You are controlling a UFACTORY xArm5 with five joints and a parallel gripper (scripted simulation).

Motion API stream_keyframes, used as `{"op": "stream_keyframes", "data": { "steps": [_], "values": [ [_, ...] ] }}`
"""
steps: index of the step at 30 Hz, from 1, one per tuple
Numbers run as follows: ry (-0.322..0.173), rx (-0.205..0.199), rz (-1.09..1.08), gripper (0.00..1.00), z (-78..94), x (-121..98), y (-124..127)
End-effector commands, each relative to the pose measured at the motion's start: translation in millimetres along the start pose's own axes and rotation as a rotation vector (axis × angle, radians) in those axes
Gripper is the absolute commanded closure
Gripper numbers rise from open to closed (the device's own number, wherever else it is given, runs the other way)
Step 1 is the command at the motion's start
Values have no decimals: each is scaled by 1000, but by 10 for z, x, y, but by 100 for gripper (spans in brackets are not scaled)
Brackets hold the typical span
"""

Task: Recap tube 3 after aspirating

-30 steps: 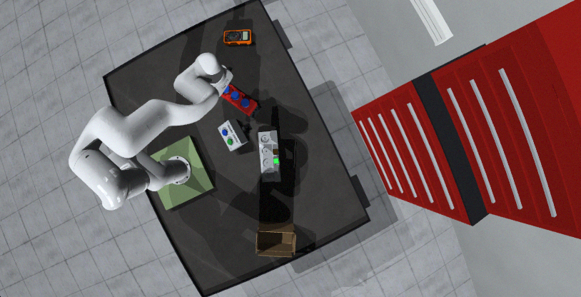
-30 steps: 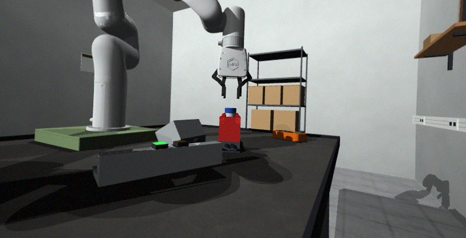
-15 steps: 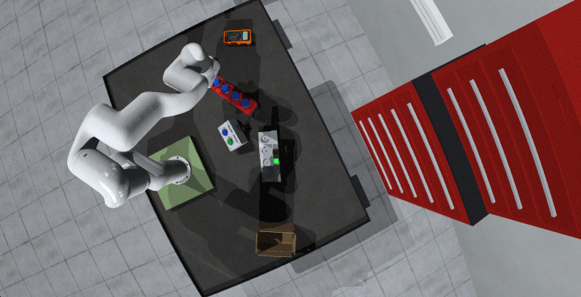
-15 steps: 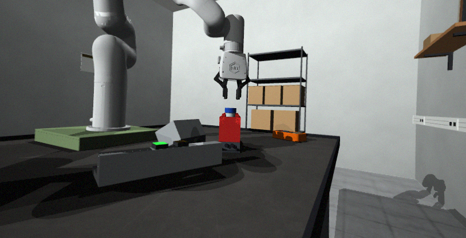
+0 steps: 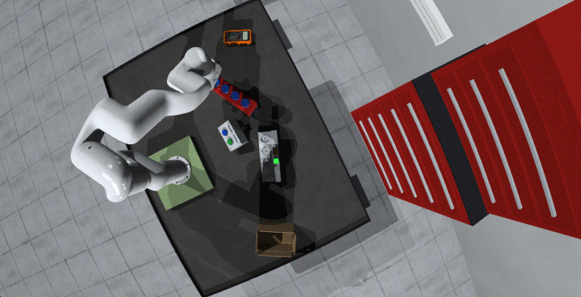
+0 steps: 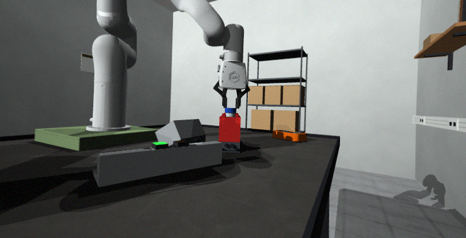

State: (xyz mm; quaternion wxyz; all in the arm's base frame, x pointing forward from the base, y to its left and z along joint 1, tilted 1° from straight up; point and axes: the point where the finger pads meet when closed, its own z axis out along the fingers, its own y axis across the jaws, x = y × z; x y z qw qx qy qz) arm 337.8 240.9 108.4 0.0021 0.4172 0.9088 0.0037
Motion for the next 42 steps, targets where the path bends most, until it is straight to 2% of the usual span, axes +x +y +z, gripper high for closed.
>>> {"op": "stream_keyframes", "data": {
  "steps": [1,29,30,42],
  "values": [
    [-11,-4,0,54,1,-1,20],
    [-11,-4,0,54,101,-2,19],
    [-11,-4,0,100,101,-2,19],
    [-11,-4,0,100,101,-2,19]
  ]
}}
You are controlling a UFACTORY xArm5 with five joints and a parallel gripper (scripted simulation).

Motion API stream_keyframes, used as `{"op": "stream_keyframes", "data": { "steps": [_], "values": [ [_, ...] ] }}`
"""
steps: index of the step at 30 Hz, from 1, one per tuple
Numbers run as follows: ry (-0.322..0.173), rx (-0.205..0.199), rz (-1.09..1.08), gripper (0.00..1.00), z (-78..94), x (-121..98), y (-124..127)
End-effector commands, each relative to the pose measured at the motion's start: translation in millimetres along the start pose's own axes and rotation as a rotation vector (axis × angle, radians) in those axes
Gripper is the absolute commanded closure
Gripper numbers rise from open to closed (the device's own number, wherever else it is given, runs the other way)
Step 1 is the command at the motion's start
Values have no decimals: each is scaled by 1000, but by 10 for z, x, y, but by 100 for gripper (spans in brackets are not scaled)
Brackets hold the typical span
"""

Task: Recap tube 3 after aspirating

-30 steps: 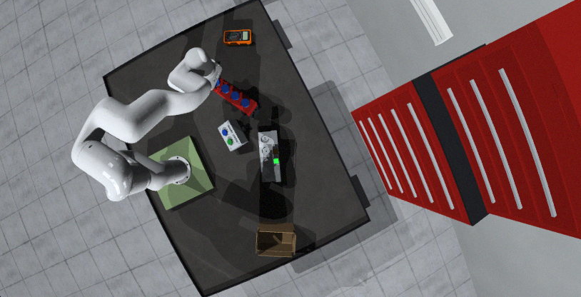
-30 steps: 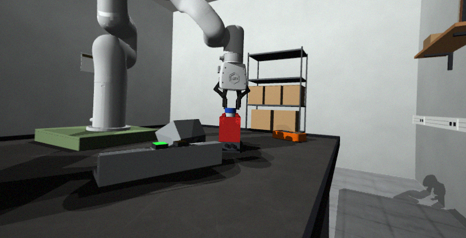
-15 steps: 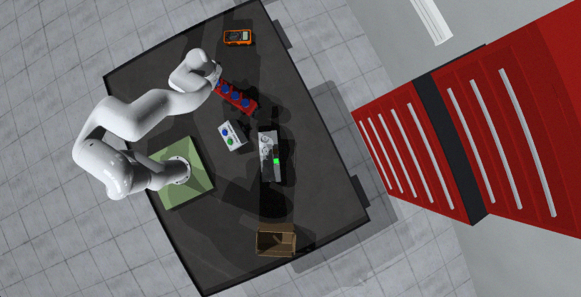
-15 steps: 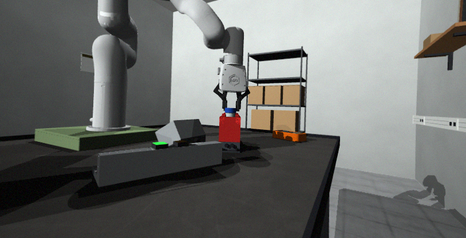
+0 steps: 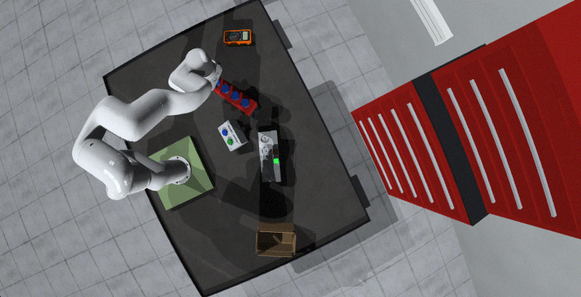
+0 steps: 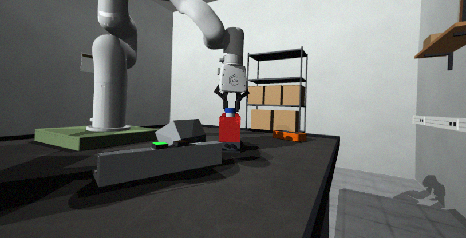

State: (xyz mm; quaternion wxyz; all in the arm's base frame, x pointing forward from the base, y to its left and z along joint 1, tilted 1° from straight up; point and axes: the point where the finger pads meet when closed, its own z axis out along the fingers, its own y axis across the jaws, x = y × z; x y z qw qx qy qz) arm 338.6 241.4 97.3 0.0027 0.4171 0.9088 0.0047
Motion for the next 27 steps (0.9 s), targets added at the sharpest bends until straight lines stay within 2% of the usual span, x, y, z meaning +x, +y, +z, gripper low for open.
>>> {"op": "stream_keyframes", "data": {
  "steps": [1,27],
  "values": [
    [-11,-2,0,100,-9,-1,11],
    [-10,-4,420,100,-9,-1,11]
  ]
}}
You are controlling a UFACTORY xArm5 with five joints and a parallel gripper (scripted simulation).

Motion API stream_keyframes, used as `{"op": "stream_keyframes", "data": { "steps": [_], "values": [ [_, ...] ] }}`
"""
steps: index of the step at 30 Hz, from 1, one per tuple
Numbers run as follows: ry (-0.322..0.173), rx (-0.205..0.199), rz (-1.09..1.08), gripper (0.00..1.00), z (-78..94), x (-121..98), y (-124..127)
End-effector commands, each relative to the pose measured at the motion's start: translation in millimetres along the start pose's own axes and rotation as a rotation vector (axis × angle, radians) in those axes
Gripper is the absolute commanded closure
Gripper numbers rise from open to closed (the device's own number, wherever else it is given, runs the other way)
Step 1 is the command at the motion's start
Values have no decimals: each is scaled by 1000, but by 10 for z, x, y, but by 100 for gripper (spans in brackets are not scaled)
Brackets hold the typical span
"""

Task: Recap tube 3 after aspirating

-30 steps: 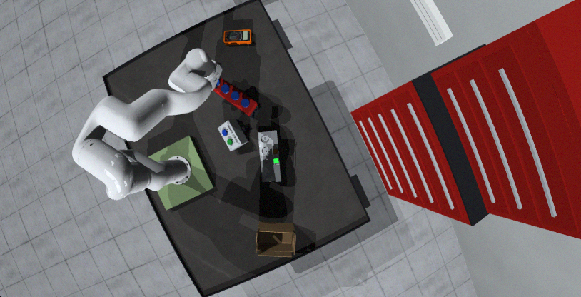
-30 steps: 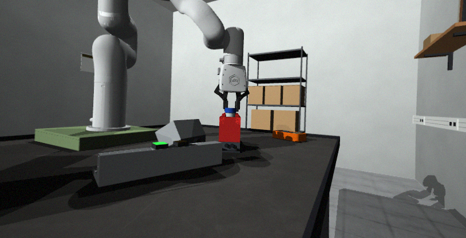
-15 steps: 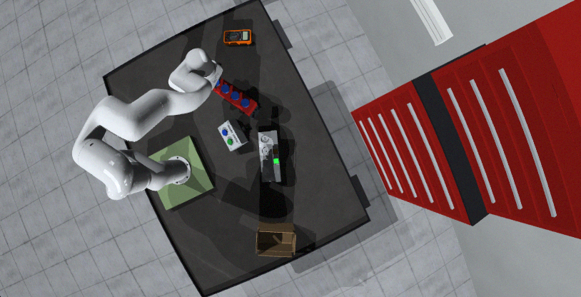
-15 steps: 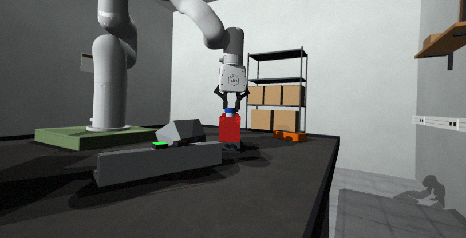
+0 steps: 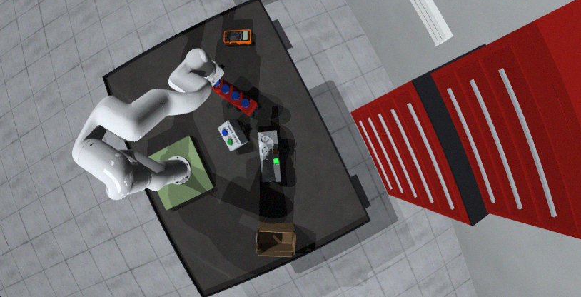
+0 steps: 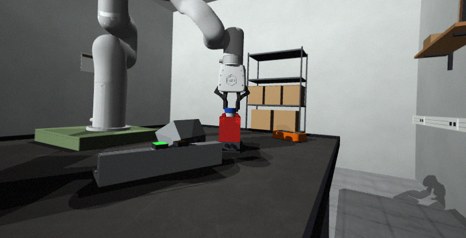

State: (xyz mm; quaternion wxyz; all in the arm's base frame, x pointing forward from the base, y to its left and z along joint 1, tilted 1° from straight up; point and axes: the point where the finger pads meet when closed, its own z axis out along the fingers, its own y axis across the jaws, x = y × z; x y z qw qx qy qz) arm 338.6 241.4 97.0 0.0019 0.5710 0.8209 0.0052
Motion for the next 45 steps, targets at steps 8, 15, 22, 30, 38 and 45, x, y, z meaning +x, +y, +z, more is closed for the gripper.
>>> {"op": "stream_keyframes", "data": {
  "steps": [8,15,22,30,38,45],
  "values": [
    [-9,-6,134,54,-13,3,10],
    [-9,-6,134,54,-13,3,10],
    [-9,-6,134,54,-73,3,10],
    [-9,-6,134,54,-283,5,9],
    [-9,-6,134,54,-469,7,8],
    [-9,-4,-189,54,-472,-336,47]
  ]
}}
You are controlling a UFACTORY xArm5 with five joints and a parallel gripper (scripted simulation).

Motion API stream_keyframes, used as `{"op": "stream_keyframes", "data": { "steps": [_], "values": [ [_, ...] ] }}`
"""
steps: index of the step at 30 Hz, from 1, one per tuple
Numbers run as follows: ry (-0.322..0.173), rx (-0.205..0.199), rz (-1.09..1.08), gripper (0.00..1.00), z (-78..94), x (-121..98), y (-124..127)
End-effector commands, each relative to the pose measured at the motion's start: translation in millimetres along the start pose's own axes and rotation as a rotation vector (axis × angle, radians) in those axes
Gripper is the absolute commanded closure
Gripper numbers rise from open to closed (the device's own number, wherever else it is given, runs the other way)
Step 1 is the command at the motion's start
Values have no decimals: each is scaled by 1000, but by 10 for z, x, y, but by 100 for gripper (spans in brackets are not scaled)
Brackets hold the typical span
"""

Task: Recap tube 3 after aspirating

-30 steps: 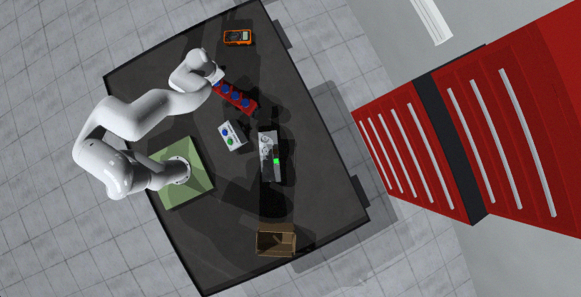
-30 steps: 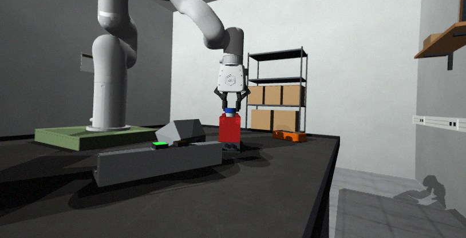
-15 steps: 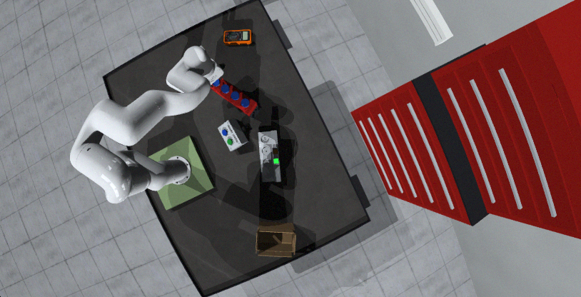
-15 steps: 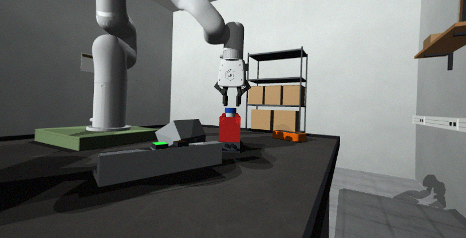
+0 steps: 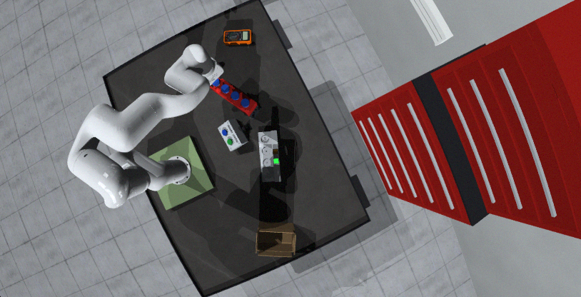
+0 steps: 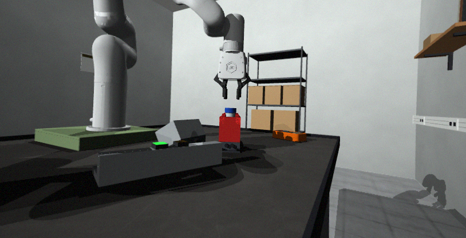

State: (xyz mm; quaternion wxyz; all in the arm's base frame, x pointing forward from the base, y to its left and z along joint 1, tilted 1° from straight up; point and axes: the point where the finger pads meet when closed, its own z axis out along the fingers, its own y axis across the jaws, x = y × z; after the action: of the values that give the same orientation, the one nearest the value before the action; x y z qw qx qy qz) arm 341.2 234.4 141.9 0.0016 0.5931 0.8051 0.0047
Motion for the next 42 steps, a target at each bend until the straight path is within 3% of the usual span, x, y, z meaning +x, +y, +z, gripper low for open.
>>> {"op": "stream_keyframes", "data": {
  "steps": [1,3,5,13,27,42],
  "values": [
    [-9,-6,-279,54,-23,-294,62],
    [-9,-6,-279,54,-23,-294,62],
    [-10,-5,-409,54,-24,-433,85],
    [-10,-5,-409,54,-24,-433,85],
    [-10,-5,-409,54,332,-436,87],
    [-10,-5,-409,54,362,-437,87]
  ]
}}
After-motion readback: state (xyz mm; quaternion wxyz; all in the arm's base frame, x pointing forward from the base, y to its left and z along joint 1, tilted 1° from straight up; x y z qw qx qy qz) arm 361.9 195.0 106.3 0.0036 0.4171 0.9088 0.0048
